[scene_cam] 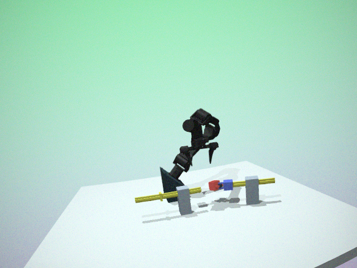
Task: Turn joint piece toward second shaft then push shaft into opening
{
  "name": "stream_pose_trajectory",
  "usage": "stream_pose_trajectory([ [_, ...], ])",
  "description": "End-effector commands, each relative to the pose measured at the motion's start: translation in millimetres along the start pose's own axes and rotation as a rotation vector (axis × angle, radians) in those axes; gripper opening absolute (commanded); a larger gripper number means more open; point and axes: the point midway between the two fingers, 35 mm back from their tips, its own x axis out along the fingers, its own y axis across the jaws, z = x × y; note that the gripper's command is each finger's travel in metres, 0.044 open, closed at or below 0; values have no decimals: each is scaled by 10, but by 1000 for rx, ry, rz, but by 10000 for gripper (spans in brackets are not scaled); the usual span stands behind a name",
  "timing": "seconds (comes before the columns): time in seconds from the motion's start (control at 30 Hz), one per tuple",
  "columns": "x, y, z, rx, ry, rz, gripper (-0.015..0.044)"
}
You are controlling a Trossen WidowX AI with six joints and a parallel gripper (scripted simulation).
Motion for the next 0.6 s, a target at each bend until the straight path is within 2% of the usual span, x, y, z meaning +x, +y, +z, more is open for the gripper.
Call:
stream_pose_trajectory([
  [0.0, 22, 19, -11, 153, 19, 1, 440],
  [0.57, 67, 13, -4, 664, 49, 3, 440],
])
